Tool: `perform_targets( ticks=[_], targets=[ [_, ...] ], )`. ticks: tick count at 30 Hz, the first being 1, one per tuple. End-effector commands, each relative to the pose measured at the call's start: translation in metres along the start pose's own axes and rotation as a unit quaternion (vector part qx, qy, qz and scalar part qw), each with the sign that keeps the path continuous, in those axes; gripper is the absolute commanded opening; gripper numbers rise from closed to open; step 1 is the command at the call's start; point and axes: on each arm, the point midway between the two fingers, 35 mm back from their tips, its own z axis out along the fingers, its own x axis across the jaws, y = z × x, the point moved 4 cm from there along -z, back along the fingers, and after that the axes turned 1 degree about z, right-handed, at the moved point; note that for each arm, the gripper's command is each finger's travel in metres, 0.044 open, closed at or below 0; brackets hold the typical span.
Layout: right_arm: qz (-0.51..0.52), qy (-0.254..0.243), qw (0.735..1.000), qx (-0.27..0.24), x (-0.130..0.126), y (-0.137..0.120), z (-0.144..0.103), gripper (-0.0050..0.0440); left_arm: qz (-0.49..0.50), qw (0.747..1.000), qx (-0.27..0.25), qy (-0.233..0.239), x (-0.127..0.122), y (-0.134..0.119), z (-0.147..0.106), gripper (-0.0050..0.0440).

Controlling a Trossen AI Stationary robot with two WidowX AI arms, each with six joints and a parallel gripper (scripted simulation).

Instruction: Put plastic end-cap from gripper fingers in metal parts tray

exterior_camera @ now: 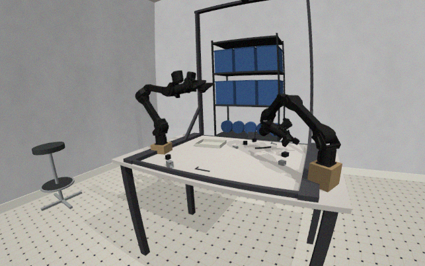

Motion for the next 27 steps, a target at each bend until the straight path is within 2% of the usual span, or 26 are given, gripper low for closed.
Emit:
perform_targets(
  ticks=[1,4,14,21,23,27],
  targets=[
    [0.04,0.018,0.999,0.017,0.019,-0.006,-0.007,0.044,0.011,1.0,0.006,0.005,0.005,0.007,-0.005,0.0],
    [0.065,0.028,0.997,0.035,0.031,-0.014,-0.012,0.044,0.011,1.0,0.006,0.005,0.005,0.007,-0.005,0.0],
    [0.065,0.035,0.997,0.035,0.034,-0.013,-0.012,0.044,0.006,1.0,0.019,0.004,0.005,0.007,-0.008,0.0],
    [0.065,0.035,0.997,0.035,0.034,-0.013,-0.012,0.044,-0.021,0.994,0.107,0.018,0.008,0.003,-0.028,0.0],
    [0.065,0.035,0.997,0.035,0.034,-0.013,-0.012,0.044,-0.021,0.994,0.107,0.018,0.008,0.003,-0.028,0.0],
    [0.065,0.035,0.997,0.035,0.034,-0.013,-0.012,0.044,-0.05,0.981,0.183,0.048,0.012,0.0,-0.046,0.0]
  ],
)
